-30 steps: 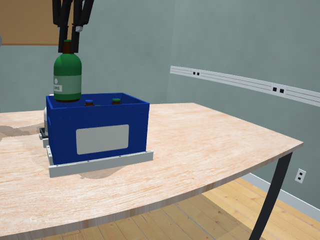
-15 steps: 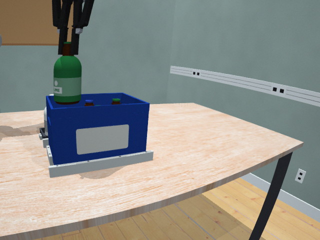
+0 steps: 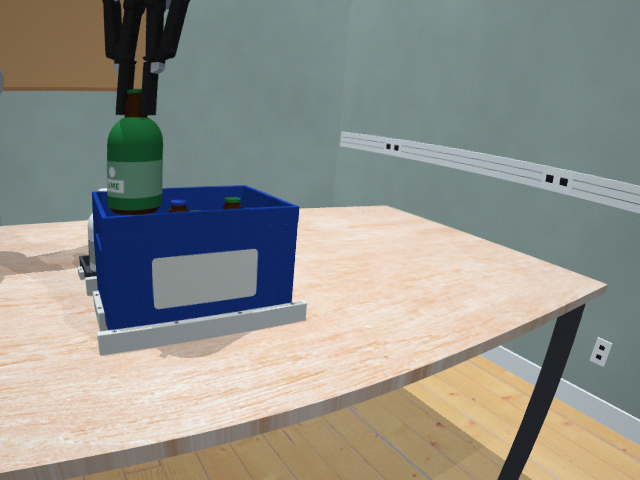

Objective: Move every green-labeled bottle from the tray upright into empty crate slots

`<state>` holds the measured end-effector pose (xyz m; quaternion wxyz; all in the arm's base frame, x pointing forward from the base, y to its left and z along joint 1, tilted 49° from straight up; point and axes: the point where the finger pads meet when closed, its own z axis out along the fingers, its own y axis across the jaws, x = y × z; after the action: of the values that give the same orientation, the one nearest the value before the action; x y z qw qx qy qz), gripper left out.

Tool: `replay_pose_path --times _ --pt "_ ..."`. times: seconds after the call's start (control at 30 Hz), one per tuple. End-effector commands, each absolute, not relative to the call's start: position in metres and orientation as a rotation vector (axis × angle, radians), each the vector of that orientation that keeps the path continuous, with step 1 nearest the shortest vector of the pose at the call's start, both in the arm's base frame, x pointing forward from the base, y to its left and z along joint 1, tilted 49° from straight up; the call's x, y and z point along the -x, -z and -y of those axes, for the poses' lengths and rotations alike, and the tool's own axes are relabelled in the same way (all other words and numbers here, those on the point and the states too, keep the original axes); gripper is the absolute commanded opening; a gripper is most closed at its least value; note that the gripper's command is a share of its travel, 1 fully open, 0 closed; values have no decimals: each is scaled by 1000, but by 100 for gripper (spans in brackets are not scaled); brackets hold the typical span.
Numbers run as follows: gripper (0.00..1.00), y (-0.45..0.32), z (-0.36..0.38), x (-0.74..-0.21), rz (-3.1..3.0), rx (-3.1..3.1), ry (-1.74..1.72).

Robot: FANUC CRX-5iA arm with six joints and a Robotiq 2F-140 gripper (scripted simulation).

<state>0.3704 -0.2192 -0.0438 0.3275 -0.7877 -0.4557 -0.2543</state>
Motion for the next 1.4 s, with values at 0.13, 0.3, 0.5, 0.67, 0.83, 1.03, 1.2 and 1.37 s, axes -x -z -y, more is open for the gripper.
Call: replay_pose_path --times 0.13,0.3,0.5,0.67,0.83,1.03,1.2,1.37 --pt "10 45 218 -371 1194 2064 666" --pt "10 48 215 -371 1194 2064 666" --pt "10 51 211 -372 1194 2064 666" --pt "10 53 209 -372 1194 2064 666" --pt "10 56 206 -372 1194 2064 666" --pt "10 60 201 -373 1194 2064 666" --pt "10 62 199 -373 1194 2064 666" --pt "10 66 195 -374 1194 2064 666"
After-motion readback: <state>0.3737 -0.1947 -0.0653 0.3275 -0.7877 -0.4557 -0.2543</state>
